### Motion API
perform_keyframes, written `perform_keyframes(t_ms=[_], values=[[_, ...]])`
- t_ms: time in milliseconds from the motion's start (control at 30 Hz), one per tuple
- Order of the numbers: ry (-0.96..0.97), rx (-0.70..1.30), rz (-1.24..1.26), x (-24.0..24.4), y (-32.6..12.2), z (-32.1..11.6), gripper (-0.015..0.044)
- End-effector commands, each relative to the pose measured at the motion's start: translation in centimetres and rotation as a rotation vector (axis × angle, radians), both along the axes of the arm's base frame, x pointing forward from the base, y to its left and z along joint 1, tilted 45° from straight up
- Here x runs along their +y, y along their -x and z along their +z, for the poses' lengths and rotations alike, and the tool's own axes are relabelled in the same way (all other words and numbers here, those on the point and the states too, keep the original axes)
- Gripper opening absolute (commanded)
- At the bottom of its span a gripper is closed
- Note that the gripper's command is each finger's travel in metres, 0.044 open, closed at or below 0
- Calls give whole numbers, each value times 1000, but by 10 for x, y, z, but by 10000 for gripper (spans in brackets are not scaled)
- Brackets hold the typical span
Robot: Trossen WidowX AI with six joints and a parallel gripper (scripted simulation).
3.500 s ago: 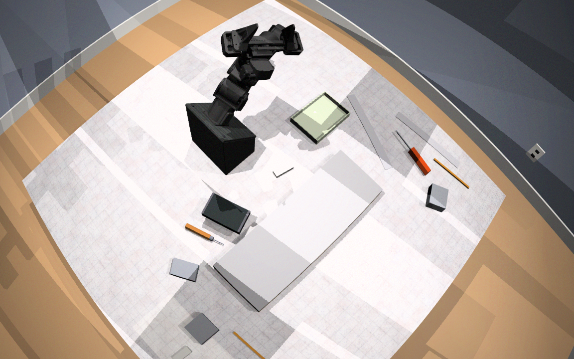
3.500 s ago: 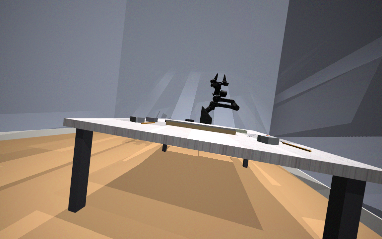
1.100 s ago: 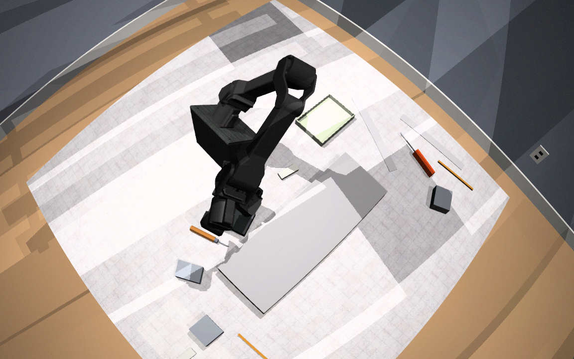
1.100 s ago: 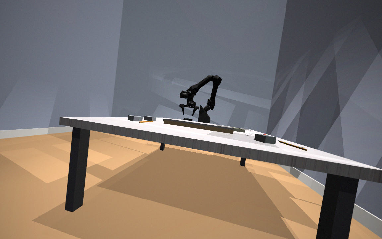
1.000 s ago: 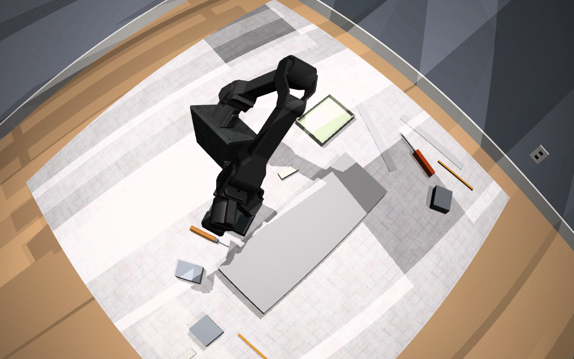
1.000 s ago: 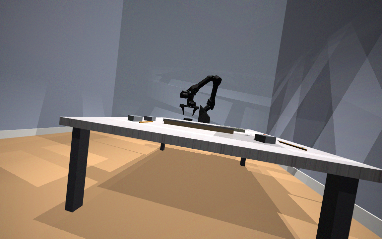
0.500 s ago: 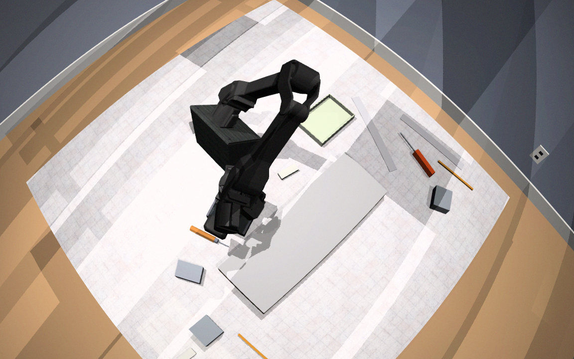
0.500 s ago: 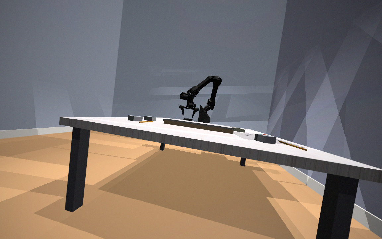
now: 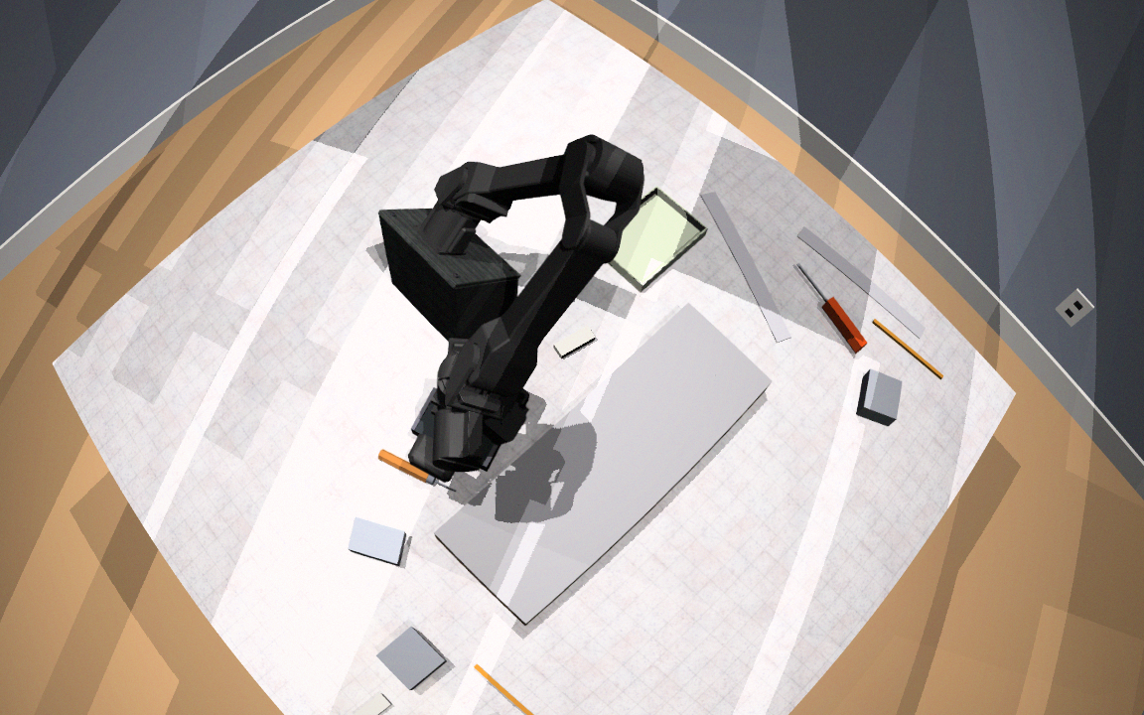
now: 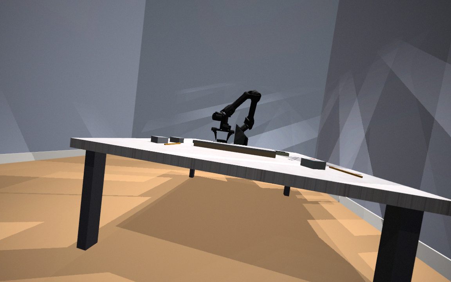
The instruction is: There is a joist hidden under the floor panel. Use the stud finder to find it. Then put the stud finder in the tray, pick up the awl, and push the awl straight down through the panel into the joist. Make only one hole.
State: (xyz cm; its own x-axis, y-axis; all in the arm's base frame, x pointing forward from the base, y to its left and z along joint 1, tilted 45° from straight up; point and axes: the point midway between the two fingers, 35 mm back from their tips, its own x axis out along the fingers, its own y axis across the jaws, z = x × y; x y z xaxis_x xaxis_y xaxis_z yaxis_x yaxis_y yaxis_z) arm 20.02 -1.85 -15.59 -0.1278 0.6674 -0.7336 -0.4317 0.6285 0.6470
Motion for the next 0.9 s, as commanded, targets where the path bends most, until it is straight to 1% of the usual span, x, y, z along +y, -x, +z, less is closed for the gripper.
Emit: perform_keyframes(t_ms=[0,100,167,600,867], values=[[-8,12,-5,8,4,-6,440],[-9,12,-5,8,4,-6,440],[-9,12,-5,8,4,-6,387],[-9,12,-5,8,4,-6,301],[-7,12,-5,1,3,1,91]])
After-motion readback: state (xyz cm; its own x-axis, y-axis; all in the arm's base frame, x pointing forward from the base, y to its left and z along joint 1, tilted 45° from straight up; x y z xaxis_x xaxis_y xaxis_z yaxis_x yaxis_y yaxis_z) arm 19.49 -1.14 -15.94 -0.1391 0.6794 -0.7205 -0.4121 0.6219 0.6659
